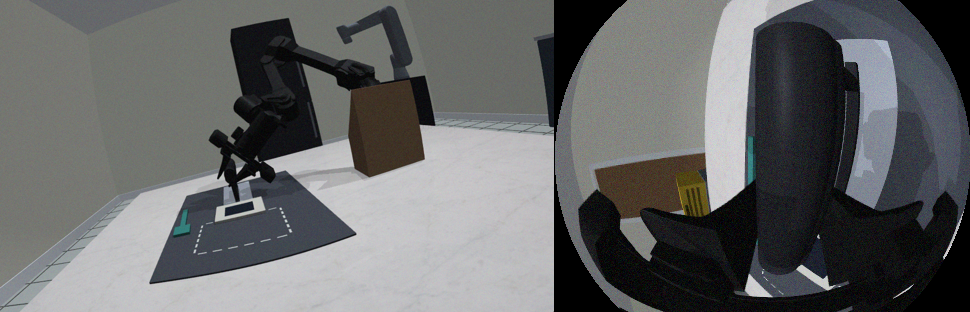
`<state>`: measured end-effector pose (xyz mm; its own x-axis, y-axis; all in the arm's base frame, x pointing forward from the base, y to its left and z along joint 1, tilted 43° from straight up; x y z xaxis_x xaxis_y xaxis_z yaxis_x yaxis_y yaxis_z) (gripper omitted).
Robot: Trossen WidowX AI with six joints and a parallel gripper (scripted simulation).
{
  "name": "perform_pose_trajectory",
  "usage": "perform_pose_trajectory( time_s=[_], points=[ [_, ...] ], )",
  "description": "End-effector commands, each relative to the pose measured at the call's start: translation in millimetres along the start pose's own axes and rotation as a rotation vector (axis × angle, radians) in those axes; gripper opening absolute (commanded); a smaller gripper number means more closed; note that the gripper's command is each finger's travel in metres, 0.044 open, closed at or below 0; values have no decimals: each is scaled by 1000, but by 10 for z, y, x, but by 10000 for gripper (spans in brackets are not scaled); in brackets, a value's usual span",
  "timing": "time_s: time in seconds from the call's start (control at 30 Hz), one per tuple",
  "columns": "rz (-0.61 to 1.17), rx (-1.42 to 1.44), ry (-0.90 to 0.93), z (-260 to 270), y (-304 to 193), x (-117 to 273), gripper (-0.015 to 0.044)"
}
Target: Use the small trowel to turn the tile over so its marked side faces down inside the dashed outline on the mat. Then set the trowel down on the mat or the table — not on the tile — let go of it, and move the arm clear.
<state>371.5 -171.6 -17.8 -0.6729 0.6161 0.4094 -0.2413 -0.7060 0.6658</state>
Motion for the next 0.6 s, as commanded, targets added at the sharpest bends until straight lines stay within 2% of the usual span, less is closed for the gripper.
perform_pose_trajectory(
  time_s=[0.0,0.57],
  points=[
    [19,5,6,10,-83,16,0],
    [77,-64,-4,162,-72,132,0]
  ],
)
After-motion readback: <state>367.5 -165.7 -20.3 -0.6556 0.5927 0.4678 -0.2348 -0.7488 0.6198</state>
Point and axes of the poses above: the point midway between the two fingers, 35 mm back from their tips, its own x axis back along the fingers, its own z axis across the jaws, y = z × x, the point moved 1 cm from there along x, back along the fingers, and after that the axes turned 10 degrees about -x, right-handed, at the moved point
